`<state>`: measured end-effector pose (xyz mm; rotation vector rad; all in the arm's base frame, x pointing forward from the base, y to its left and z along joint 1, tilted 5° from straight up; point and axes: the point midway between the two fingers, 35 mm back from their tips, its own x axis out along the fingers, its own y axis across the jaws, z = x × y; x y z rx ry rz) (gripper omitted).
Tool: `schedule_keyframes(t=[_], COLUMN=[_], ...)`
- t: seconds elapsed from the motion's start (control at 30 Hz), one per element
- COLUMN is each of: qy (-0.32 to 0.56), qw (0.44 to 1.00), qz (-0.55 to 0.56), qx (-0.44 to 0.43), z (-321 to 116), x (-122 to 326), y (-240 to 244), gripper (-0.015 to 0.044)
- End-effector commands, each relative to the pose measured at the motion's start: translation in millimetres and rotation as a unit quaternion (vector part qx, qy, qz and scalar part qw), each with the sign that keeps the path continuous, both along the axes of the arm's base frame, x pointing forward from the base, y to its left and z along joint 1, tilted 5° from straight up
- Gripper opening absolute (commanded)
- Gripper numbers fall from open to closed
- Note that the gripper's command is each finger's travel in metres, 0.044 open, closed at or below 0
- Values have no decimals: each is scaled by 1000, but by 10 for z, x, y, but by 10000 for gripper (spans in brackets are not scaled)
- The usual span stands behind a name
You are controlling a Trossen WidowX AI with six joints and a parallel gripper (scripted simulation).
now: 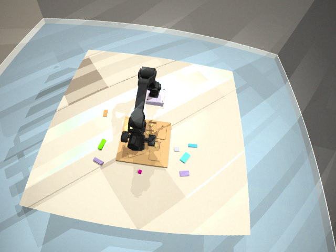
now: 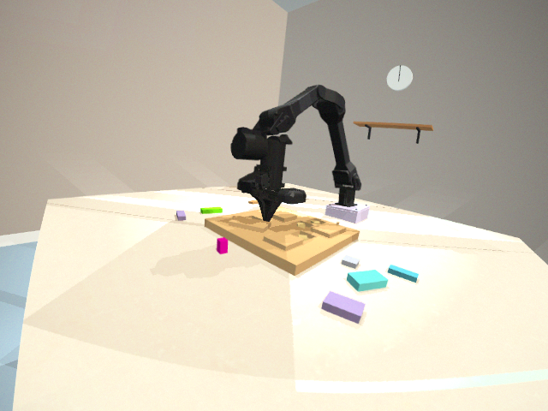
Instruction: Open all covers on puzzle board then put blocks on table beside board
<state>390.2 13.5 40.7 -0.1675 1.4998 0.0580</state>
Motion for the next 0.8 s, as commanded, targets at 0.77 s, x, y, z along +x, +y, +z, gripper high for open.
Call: schedule_keyframes(t=[0.77], qy=[1], qw=[1000], qz=[-1], qx=[0], z=[-12], x=[222], y=[243], gripper=[0])
